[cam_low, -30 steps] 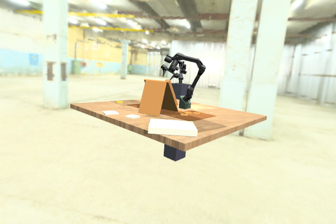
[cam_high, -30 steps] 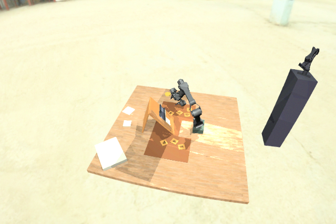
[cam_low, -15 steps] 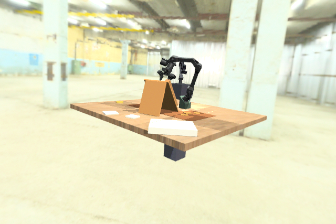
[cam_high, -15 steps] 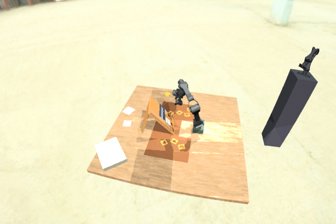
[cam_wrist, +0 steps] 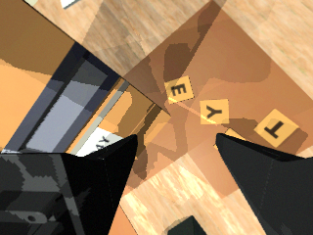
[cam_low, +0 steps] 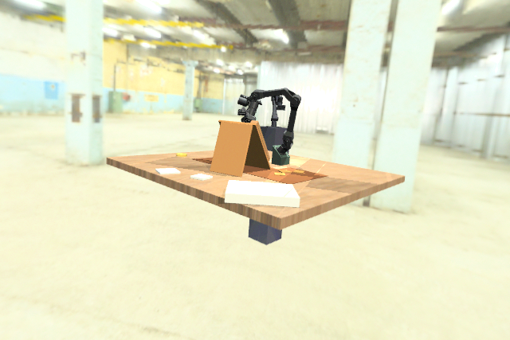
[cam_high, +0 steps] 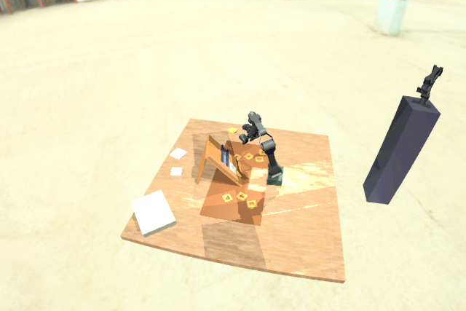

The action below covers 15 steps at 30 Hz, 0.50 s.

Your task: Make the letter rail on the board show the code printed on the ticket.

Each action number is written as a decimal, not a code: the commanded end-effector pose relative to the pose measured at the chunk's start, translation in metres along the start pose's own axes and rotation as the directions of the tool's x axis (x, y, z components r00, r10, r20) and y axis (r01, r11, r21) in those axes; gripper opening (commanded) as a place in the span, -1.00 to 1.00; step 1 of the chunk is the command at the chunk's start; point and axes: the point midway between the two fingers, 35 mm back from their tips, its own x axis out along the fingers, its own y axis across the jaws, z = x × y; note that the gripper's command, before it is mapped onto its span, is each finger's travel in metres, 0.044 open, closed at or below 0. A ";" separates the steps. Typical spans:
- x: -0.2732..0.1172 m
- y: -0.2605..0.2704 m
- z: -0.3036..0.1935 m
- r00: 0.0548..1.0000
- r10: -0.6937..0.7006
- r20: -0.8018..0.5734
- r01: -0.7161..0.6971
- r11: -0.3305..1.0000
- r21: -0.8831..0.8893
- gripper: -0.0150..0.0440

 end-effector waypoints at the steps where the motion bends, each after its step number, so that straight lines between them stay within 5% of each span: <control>1: 0.046 -0.052 -0.021 0.990 -0.054 -0.128 0.129 0.704 0.698 0.66; 15: 0.080 -0.095 -0.043 0.968 -0.108 -0.225 0.228 0.020 0.973 0.66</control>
